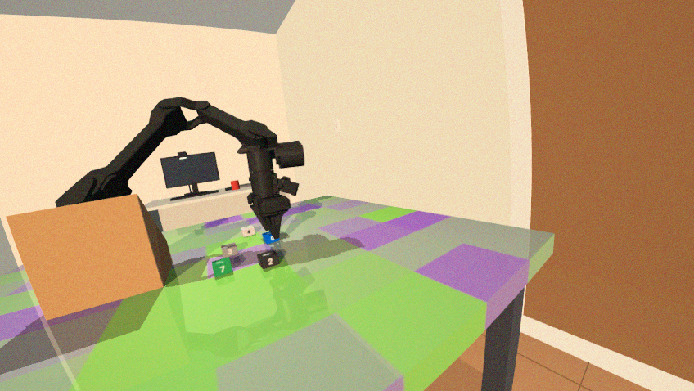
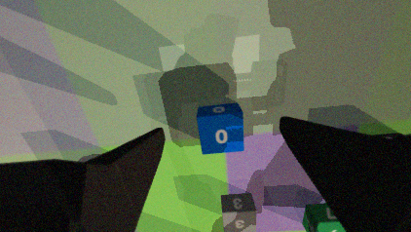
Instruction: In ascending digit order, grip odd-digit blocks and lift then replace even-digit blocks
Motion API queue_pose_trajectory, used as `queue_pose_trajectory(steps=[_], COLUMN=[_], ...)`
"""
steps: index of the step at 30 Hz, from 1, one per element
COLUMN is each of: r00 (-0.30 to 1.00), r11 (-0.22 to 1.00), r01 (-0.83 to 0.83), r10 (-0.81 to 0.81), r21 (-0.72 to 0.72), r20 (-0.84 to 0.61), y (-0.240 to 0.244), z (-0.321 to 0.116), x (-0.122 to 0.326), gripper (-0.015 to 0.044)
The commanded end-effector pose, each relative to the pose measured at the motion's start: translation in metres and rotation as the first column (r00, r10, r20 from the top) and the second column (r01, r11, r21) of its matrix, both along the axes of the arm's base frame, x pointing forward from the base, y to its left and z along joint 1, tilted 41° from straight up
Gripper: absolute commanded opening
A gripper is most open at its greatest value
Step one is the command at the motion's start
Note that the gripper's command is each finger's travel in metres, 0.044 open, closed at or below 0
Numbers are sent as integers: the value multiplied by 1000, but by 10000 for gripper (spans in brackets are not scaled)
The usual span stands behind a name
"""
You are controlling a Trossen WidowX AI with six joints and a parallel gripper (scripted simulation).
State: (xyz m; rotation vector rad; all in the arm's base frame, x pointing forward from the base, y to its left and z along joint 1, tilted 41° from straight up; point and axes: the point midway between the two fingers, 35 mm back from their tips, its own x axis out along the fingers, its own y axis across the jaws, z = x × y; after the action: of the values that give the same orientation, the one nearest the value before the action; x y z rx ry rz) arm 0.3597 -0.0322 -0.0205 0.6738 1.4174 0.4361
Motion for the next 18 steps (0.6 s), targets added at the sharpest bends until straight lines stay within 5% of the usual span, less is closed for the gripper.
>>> queue_pose_trajectory(steps=[1,5,15,18], r00=[1000,1000,1000,1000], r11=[1000,1000,1000,1000], r01=[5,5,5,5], r10=[-5,-5,-5,-5], r21=[-7,-7,-10,-10], r20=[15,15,13,13], y=[-19,-19,-72,-72], z=[21,21,82,82], x=[-1,-1,-12,-12], gripper=[400,400,138,120])
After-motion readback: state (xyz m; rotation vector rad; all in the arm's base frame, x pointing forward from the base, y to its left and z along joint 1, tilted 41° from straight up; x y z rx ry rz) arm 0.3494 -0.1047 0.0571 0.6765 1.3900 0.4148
